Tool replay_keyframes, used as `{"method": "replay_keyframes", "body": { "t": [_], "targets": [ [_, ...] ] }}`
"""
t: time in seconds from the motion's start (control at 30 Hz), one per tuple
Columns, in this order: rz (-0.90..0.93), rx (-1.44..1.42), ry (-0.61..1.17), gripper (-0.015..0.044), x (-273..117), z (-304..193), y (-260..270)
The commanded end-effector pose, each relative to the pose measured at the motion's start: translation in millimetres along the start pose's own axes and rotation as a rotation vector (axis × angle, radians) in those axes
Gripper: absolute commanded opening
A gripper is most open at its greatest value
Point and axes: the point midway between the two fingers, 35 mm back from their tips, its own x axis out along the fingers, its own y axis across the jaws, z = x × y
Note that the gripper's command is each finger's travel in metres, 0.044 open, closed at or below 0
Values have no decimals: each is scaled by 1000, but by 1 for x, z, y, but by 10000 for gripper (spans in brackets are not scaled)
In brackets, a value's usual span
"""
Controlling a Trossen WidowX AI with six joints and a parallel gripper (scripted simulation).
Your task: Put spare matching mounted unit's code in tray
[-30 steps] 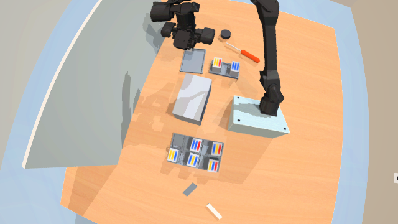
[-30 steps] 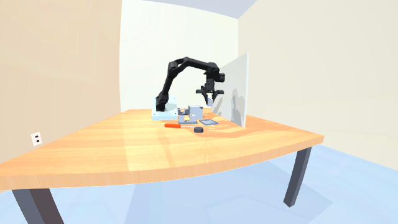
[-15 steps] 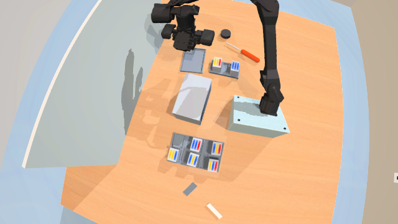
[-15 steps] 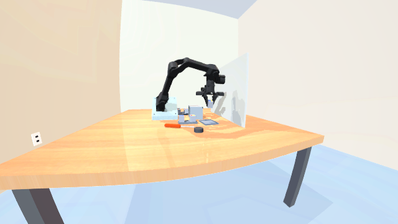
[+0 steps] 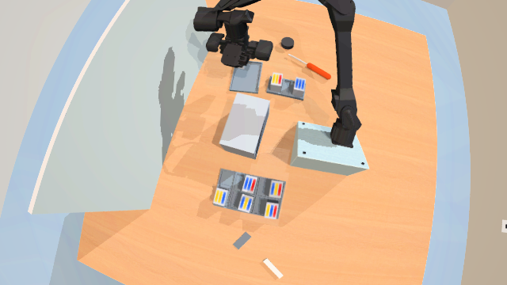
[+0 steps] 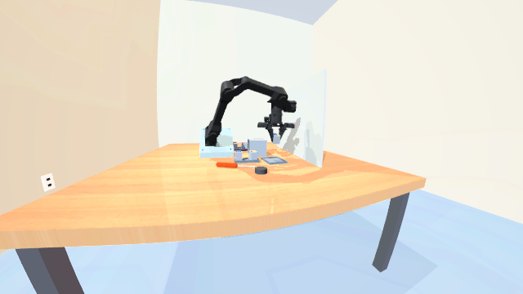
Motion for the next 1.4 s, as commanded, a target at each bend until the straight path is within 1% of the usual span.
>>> {"method": "replay_keyframes", "body": {
  "t": [0.0, 1.37],
  "targets": [
    [2, -5, 4, 0, 4, -1, 1],
    [1, -4, 6, 0, 37, -2, 1]
  ]
}}
